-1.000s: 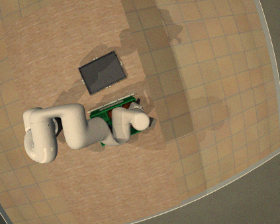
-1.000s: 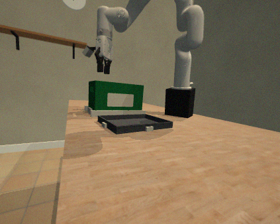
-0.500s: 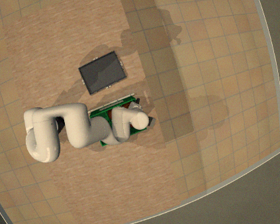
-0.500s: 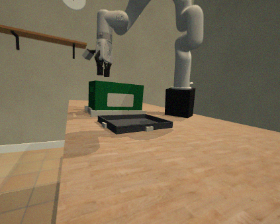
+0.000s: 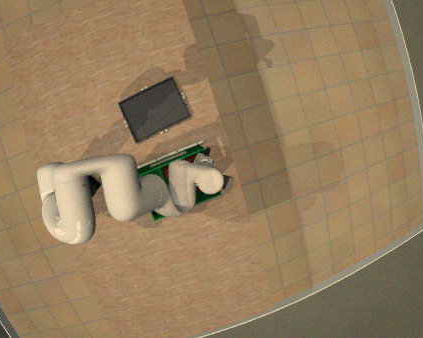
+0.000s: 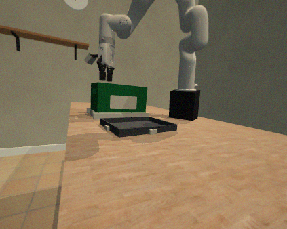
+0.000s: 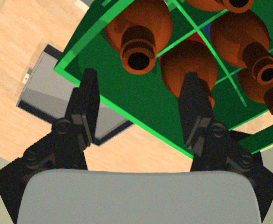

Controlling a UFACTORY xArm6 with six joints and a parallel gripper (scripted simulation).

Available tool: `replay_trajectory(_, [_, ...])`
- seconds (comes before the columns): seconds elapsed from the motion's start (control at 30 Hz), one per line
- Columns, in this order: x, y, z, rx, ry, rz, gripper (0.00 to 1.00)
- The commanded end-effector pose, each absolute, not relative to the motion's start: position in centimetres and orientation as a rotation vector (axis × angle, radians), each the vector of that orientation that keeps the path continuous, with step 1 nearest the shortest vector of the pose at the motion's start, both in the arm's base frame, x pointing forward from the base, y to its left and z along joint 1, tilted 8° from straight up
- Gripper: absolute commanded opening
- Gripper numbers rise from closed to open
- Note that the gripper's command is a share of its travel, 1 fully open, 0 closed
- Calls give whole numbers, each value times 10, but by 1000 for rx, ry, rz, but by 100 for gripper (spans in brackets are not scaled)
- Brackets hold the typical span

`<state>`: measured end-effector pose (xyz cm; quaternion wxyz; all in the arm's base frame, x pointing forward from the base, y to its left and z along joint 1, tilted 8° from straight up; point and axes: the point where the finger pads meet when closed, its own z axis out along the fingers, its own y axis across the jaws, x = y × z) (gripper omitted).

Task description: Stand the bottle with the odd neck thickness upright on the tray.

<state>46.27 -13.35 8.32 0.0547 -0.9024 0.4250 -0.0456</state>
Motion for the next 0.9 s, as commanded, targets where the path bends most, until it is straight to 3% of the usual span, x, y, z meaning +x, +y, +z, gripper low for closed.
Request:
replay_trajectory(0.0, [465, -134, 80, -2740, 1290, -145, 65])
replay_trajectory(0.87, [465, -134, 77, -2740, 1290, -145, 65])
